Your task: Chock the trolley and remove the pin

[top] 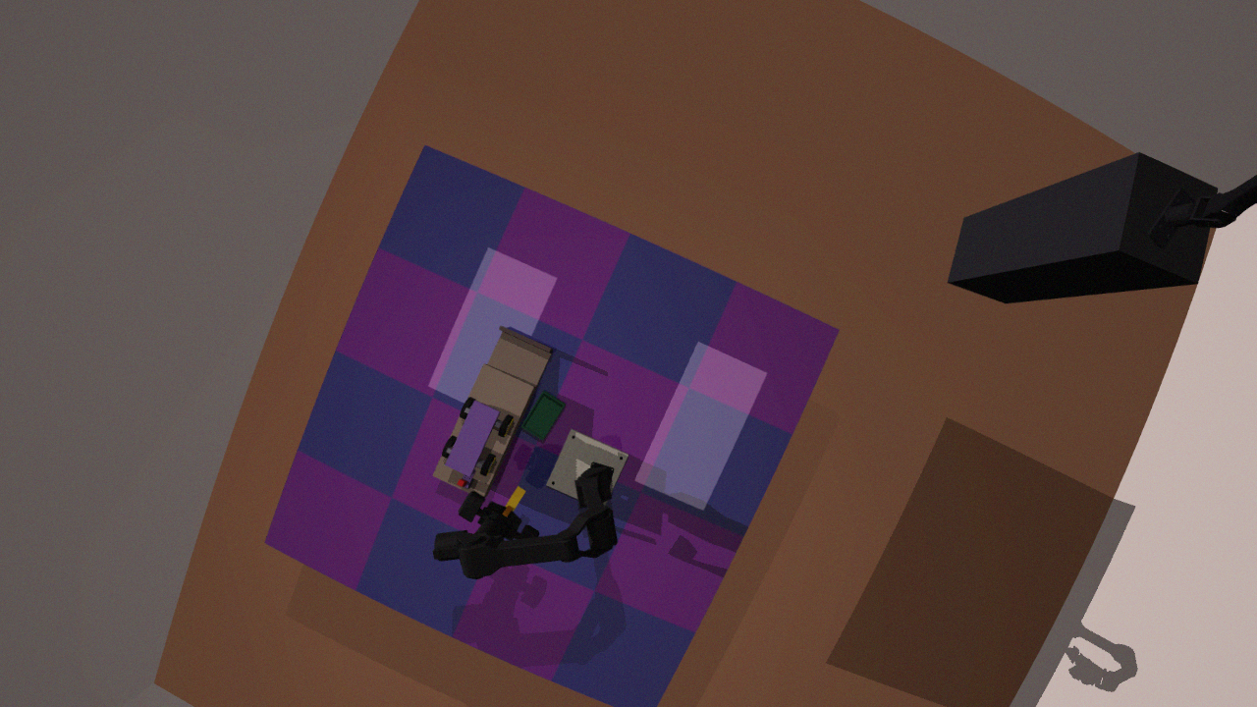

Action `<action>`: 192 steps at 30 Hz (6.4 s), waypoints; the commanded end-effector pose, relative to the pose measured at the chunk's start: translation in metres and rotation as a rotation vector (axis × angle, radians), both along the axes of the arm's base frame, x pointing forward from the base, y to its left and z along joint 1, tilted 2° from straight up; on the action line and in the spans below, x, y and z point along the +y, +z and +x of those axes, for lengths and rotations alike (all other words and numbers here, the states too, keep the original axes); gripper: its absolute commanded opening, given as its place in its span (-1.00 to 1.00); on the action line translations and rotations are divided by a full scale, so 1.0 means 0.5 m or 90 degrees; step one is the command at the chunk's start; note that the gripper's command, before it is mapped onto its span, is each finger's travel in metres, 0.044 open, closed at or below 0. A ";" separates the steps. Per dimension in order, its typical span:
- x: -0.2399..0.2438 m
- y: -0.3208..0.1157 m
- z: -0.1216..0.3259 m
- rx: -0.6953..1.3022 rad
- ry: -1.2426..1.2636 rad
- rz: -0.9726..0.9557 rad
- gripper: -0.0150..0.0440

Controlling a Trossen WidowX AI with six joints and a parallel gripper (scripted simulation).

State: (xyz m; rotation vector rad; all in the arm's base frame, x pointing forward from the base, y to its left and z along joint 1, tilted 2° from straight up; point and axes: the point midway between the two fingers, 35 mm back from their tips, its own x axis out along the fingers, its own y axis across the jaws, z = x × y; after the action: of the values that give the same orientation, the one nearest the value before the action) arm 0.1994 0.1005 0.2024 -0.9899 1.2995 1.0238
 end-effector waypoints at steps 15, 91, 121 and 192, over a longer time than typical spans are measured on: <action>0.000 0.000 -0.001 0.014 -0.393 0.003 -0.49; 0.000 0.000 -0.001 0.064 -1.913 0.015 -0.49; -0.179 -0.018 0.024 0.056 -1.913 0.015 -0.49; -0.593 -0.055 0.099 0.141 -1.908 0.037 -0.49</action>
State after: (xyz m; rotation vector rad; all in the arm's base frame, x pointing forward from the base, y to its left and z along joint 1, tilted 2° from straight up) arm 0.2402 -0.1946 0.1770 1.3987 1.2138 -1.2354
